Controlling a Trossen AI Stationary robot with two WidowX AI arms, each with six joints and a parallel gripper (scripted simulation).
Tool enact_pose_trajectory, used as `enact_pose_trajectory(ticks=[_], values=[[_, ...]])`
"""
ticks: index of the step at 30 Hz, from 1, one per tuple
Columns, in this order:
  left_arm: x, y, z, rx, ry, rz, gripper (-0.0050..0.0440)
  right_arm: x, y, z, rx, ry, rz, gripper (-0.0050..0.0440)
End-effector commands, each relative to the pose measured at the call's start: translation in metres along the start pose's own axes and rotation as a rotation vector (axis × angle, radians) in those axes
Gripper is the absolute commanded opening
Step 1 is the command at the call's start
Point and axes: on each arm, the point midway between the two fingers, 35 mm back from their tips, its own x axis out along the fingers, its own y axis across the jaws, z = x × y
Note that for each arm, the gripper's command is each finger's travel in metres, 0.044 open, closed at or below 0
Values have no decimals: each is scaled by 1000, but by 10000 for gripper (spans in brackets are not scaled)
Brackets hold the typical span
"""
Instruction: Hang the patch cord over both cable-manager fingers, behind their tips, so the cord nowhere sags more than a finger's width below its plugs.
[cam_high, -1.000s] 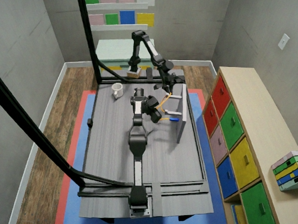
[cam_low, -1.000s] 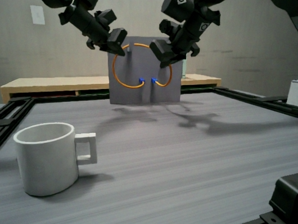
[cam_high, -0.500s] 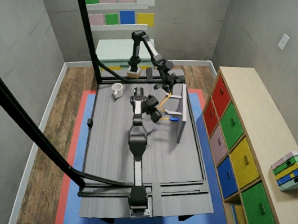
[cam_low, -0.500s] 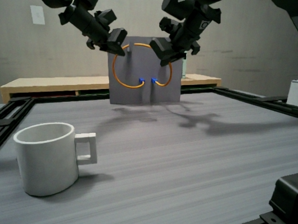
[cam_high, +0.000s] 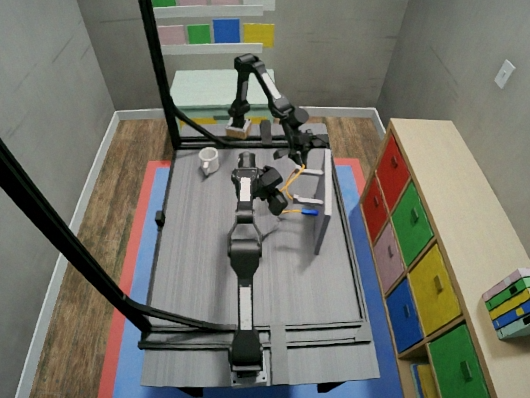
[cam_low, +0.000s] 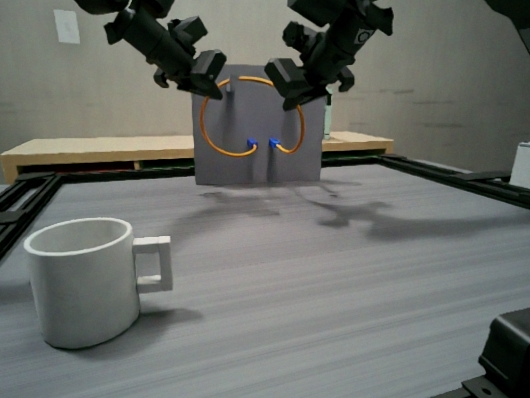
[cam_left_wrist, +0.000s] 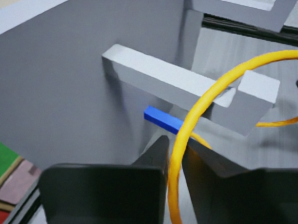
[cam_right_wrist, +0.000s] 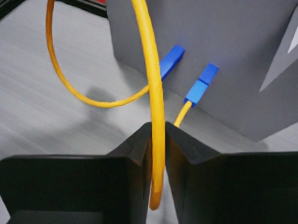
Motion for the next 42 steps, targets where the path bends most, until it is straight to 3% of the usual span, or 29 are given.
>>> enact_pose_trajectory(ticks=[1, 42], values=[[-7, 1, 12, 7, -32, 3, 40, -24, 1, 31, 52, -42, 43, 25], [-7, 1, 12, 7, -32, 3, 40, -37, 0, 58, 85, -91, 59, 25]])
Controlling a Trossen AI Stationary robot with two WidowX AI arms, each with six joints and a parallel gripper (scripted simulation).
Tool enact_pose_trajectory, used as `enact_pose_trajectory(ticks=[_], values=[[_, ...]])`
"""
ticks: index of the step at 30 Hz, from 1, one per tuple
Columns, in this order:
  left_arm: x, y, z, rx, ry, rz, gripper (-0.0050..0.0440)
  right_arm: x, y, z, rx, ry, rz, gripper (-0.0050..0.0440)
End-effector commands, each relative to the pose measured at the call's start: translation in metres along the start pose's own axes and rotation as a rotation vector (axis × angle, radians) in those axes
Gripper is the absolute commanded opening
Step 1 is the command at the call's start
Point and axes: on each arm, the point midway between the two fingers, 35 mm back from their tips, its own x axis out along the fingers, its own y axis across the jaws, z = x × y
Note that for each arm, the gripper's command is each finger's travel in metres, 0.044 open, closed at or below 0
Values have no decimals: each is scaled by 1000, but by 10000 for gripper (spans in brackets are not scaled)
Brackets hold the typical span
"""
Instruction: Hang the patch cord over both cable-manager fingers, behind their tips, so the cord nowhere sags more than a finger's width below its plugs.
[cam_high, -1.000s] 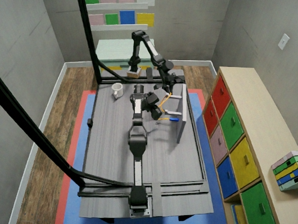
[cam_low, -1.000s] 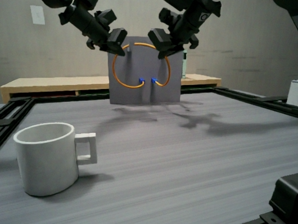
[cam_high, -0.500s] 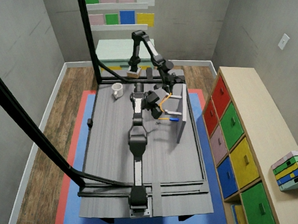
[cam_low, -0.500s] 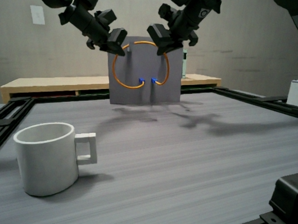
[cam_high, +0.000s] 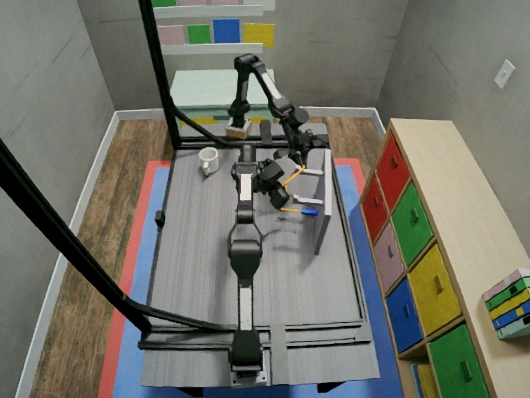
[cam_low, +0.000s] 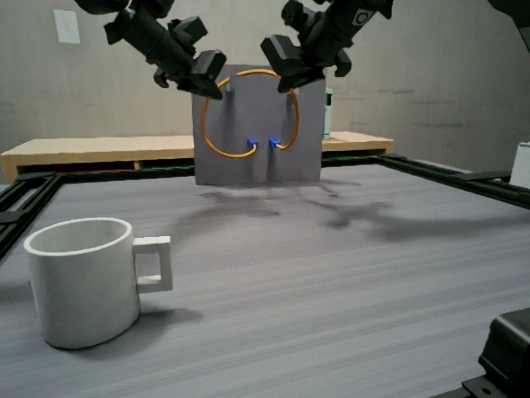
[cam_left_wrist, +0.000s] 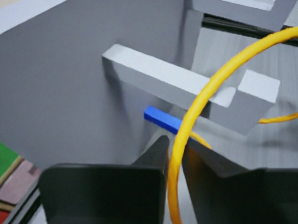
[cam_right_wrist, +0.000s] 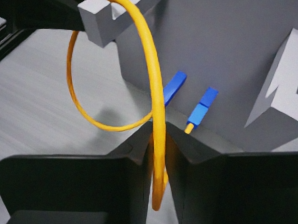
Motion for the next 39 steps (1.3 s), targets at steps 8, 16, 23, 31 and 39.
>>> enact_pose_trajectory(ticks=[8, 16, 23, 31, 39], values=[[-7, 1, 13, 7, -33, 3, 40, -20, -4, 36, 64, -48, 31, 25], [-7, 1, 13, 7, -33, 3, 40, -18, -7, 39, 70, -55, 24, 25], [-7, 1, 13, 7, -33, 3, 40, -18, -9, 42, 76, -60, 21, 25], [-7, 1, 13, 7, -33, 3, 40, -17, -12, 46, 82, -66, 15, 25], [-7, 1, 13, 7, -33, 3, 40, -16, -13, 48, 86, -70, 10, 25]])
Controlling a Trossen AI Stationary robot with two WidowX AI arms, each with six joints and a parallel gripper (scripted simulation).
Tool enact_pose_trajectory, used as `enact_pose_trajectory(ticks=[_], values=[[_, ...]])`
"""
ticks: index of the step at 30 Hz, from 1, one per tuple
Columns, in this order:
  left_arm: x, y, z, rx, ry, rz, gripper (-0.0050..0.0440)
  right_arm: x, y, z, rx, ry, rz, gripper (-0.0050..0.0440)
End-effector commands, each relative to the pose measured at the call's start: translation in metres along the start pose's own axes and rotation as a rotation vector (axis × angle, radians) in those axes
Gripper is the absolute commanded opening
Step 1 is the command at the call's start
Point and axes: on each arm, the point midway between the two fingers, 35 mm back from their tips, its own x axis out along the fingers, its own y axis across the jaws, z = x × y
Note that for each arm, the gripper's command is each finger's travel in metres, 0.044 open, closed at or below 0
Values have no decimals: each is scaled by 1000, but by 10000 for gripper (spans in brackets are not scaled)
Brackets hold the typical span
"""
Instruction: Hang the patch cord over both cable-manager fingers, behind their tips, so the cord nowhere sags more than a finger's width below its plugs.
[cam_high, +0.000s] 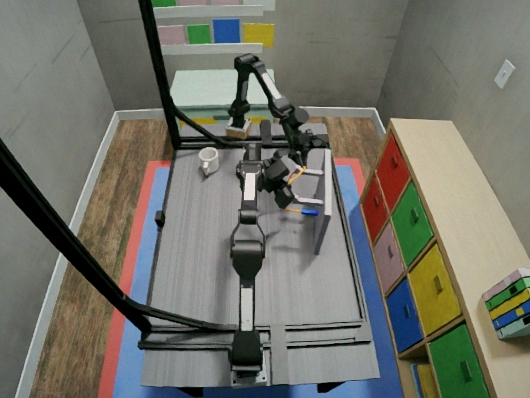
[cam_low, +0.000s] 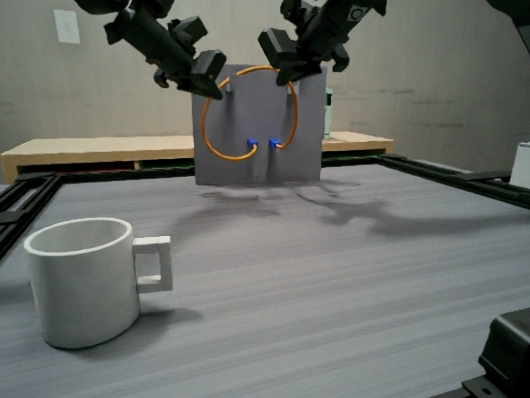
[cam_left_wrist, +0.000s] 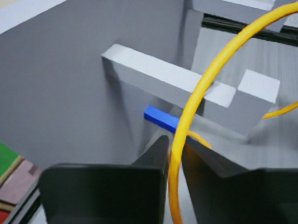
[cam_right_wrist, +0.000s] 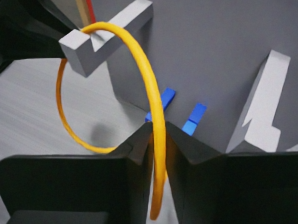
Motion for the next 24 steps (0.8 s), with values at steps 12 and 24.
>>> enact_pose_trajectory(ticks=[12, 24], values=[[-7, 1, 13, 7, -33, 3, 40, -18, -5, 35, 64, -47, 28, 25], [-7, 1, 13, 7, -33, 3, 40, -18, -7, 39, 70, -53, 23, 25]])
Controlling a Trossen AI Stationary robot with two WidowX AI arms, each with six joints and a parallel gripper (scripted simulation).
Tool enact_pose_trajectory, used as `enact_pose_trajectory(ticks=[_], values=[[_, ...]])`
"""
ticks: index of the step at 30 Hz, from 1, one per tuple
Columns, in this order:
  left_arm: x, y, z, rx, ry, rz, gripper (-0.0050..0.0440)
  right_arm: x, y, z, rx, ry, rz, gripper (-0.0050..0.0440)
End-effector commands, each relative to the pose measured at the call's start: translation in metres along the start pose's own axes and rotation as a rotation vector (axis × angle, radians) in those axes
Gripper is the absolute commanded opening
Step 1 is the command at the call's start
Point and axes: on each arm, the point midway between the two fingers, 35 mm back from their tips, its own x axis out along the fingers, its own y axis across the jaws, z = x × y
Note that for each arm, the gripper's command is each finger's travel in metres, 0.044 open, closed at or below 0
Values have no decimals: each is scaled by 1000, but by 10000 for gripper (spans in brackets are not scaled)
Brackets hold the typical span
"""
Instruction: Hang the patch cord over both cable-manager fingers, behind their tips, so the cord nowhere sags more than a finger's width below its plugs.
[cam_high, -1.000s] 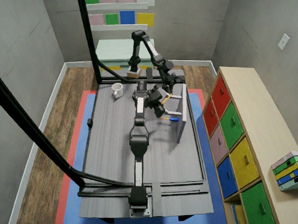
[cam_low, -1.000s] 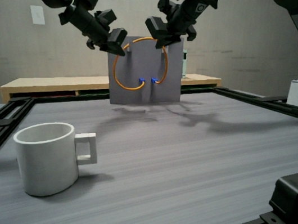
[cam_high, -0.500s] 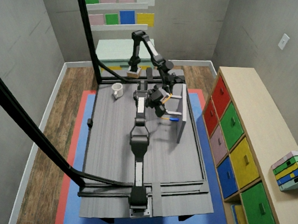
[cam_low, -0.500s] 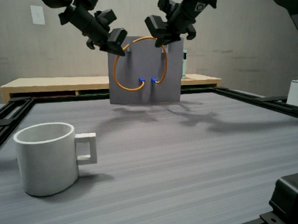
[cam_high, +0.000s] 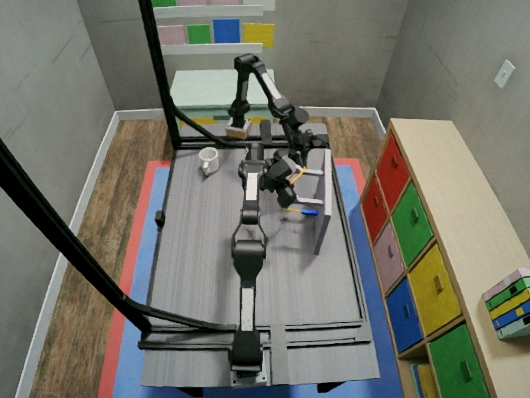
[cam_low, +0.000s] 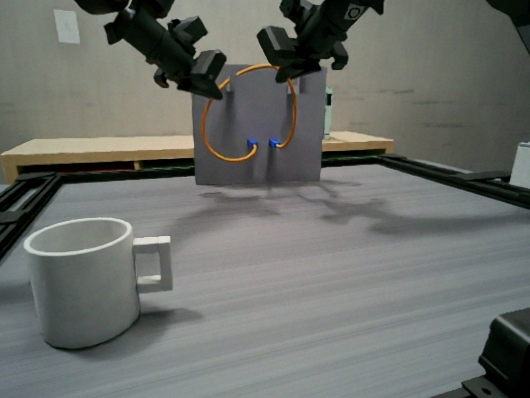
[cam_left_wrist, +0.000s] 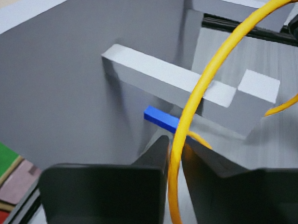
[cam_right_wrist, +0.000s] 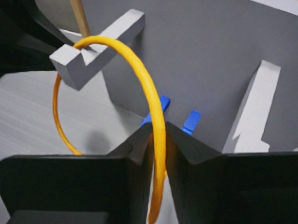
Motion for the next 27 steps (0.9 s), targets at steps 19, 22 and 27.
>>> enact_pose_trajectory(ticks=[19, 22, 27], values=[[-7, 1, 13, 7, -33, 3, 40, -18, -4, 34, 63, -45, 28, 25], [-7, 1, 13, 7, -33, 3, 40, -18, -5, 36, 65, -47, 27, 25], [-7, 1, 13, 7, -33, 3, 40, -18, -5, 37, 67, -49, 27, 25]])
